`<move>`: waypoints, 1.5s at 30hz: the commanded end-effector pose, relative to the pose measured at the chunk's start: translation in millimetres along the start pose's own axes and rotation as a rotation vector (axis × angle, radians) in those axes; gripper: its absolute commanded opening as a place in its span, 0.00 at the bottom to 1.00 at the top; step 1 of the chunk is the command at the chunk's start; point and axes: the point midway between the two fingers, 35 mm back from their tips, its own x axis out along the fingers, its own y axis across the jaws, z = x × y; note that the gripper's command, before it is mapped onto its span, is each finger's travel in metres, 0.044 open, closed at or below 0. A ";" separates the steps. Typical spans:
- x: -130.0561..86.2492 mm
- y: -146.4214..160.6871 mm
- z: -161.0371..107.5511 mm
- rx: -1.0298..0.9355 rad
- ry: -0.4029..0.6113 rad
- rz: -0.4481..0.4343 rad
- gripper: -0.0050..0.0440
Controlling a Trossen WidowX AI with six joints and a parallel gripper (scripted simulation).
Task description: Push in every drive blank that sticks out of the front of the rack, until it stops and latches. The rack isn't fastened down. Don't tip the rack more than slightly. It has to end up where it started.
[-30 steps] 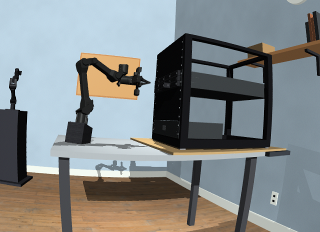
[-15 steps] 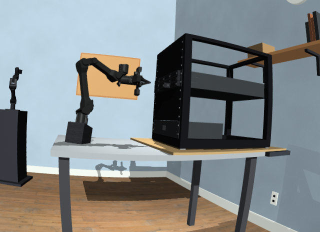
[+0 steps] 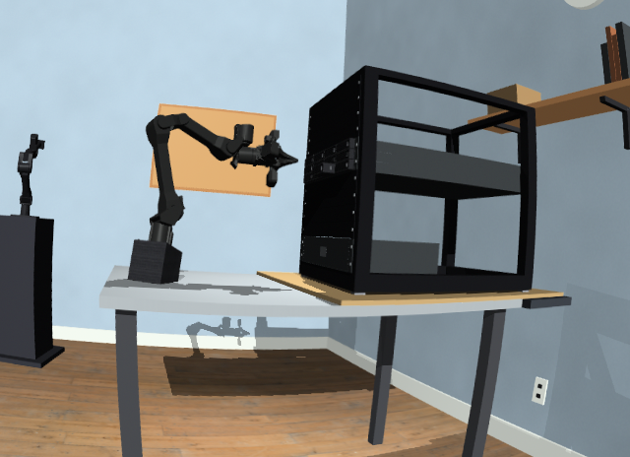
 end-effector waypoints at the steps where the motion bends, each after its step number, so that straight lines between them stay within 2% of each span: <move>1: -4.9 1.8 12.3 -0.093 -0.006 0.010 0.00; 5: -5.6 -0.1 17.8 -0.152 -0.009 0.008 0.00; 20: -16.9 -18.0 64.2 -0.680 -0.032 -0.023 0.00; 22: -16.9 -18.0 64.2 -0.680 -0.032 -0.023 0.00; 37: -34.9 -37.5 103.7 -1.193 -0.038 -0.069 0.00; 45: -41.4 -43.7 114.4 -1.345 -0.035 -0.085 0.00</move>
